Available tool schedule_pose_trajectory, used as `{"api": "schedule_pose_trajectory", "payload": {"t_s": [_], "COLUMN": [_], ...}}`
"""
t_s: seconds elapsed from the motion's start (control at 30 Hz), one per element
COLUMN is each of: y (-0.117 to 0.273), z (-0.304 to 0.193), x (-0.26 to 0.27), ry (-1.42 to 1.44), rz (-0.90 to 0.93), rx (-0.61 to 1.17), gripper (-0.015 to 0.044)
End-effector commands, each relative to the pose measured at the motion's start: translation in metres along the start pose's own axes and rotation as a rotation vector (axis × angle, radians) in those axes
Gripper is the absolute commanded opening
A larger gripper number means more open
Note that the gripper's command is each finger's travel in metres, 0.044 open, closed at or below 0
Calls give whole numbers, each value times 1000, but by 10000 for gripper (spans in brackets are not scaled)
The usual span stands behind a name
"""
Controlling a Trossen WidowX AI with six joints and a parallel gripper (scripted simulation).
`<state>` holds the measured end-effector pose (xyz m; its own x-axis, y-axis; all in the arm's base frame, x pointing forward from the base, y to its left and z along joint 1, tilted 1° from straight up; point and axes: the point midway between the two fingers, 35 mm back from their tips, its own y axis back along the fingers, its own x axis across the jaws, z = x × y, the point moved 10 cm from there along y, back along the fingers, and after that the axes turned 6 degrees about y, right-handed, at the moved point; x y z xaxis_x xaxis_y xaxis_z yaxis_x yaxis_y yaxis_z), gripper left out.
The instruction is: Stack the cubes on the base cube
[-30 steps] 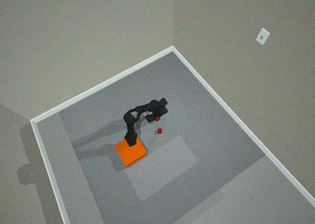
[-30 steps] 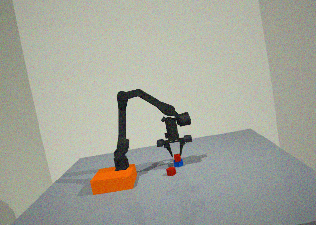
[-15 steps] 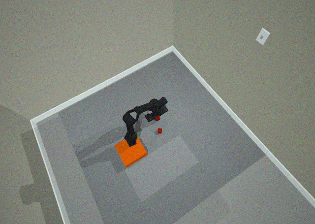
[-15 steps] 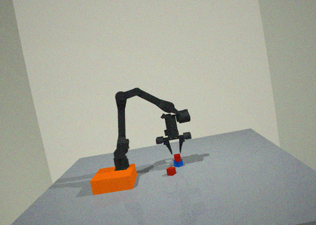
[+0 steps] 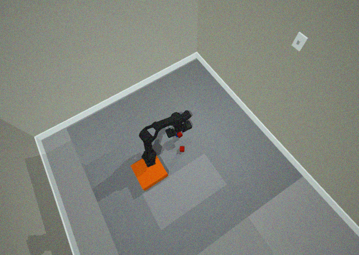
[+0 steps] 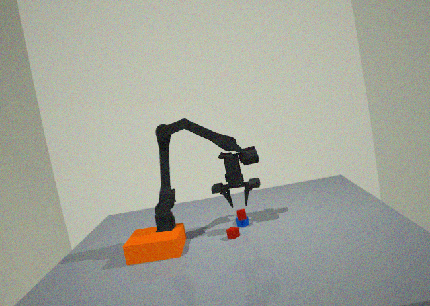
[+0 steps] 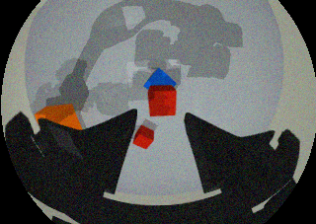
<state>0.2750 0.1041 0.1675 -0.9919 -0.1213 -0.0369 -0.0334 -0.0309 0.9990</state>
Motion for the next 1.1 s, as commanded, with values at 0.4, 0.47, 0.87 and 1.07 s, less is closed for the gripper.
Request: {"api": "schedule_pose_trajectory", "payload": {"t_s": [0.4, 0.47, 0.87, 1.07], "y": [21, 24, 38, 40], "z": [-51, -57, -90, -94], "x": [14, 16, 34, 36], "ry": [-1023, -1155, -1946, -2043], "rz": [-4, -5, -11, -11], "rx": [3, 4, 4, 4], "gripper": [265, 265, 265, 265]}}
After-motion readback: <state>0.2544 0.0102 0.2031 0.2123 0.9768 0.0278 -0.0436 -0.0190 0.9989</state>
